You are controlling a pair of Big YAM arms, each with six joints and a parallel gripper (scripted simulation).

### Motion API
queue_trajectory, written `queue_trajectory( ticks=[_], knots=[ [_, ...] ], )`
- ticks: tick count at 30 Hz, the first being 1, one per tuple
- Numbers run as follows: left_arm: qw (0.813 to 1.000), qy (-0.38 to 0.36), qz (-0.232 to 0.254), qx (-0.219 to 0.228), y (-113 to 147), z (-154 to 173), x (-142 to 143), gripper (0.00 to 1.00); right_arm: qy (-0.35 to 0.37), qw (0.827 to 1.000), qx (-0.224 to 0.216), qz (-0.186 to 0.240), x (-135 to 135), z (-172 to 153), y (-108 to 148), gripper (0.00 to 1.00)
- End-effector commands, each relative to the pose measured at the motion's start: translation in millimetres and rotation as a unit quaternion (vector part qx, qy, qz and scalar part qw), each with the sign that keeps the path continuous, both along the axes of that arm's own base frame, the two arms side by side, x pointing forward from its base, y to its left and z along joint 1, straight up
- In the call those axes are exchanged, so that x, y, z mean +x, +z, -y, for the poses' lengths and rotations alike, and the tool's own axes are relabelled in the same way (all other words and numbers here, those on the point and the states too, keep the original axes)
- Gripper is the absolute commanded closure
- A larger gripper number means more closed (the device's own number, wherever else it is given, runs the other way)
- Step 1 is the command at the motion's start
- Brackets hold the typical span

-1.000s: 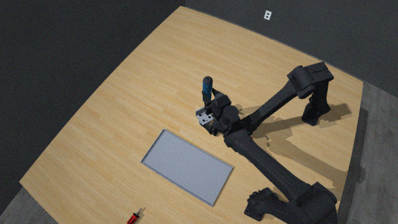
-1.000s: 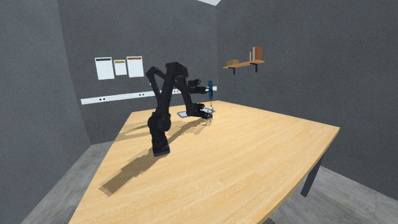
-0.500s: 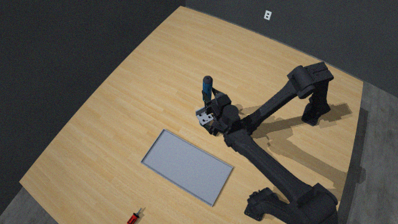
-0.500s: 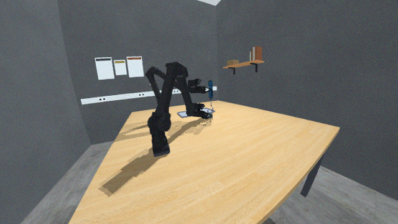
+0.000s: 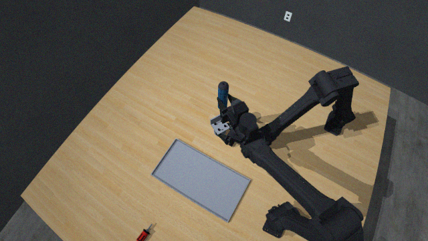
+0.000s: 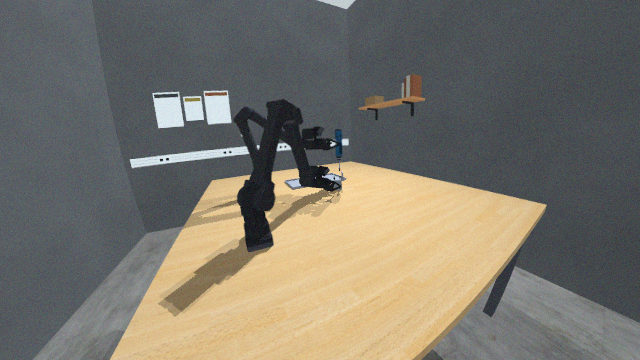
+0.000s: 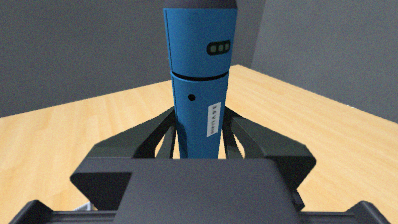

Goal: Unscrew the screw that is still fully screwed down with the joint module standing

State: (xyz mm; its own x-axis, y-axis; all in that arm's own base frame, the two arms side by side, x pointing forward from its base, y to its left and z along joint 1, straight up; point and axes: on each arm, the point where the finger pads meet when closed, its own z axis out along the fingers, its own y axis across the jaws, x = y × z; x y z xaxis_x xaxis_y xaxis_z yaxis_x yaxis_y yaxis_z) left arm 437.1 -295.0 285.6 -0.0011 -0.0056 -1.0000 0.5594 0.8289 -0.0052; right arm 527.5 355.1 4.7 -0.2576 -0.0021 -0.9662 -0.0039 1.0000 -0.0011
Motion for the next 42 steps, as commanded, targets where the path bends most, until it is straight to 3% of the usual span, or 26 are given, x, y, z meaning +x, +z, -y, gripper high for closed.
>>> queue_trajectory(
  ticks=[1, 12, 14, 16, 19, 20, 22, 25, 29, 33, 36, 38, 41, 42],
  knots=[
    [0.998, -0.003, 0.056, -0.042, 71, 10, 10, 0.58, 0.001, 1.000, 0.006, 0.005, 9, -8, 0, 0.41],
    [0.998, -0.003, 0.046, -0.036, 65, 3, 0, 0.58, 0.001, 1.000, 0.006, 0.005, 9, -8, 0, 0.41],
    [0.999, -0.003, 0.024, -0.021, 32, -4, -11, 0.58, 0.001, 1.000, 0.006, 0.005, 9, -8, 0, 0.41],
    [0.999, -0.003, 0.036, -0.029, 48, -2, -7, 0.58, 0.001, 1.000, 0.006, 0.005, 9, -8, 0, 0.41],
    [0.999, -0.003, 0.037, -0.030, 50, -1, -6, 0.58, 0.001, 1.000, 0.006, 0.005, 9, -8, 0, 0.41],
    [1.000, -0.003, 0.023, -0.020, 32, -5, -12, 0.58, 0.001, 1.000, 0.006, 0.005, 9, -8, 0, 0.41],
    [1.000, -0.003, 0.020, -0.018, 29, -6, -14, 0.58, 0.001, 1.000, 0.006, 0.005, 9, -8, 0, 0.41],
    [0.999, -0.003, 0.038, -0.030, 50, -5, -13, 0.58, 0.001, 1.000, 0.006, 0.005, 9, -8, 0, 0.41],
    [1.000, -0.003, 0.020, -0.018, 29, -11, -21, 0.58, 0.001, 1.000, 0.006, 0.005, 9, -8, 0, 0.41],
    [0.998, -0.003, 0.050, -0.039, 63, -8, -17, 0.58, 0.001, 1.000, 0.006, 0.005, 9, -8, 0, 0.41],
    [0.998, -0.003, 0.050, -0.039, 63, -8, -17, 0.58, 0.001, 1.000, 0.006, 0.005, 9, -8, 0, 0.41],
    [0.999, -0.003, 0.025, -0.022, 32, -14, -25, 0.58, 0.001, 1.000, 0.006, 0.005, 9, -8, 0, 0.41],
    [1.000, -0.003, 0.022, -0.020, 33, -15, -27, 0.58, 0.001, 1.000, 0.006, 0.005, 9, -8, 0, 0.41],
    [0.999, -0.003, 0.034, -0.027, 45, -14, -26, 0.58, 0.001, 1.000, 0.006, 0.005, 9, -8, 0, 0.41]
  ],
)
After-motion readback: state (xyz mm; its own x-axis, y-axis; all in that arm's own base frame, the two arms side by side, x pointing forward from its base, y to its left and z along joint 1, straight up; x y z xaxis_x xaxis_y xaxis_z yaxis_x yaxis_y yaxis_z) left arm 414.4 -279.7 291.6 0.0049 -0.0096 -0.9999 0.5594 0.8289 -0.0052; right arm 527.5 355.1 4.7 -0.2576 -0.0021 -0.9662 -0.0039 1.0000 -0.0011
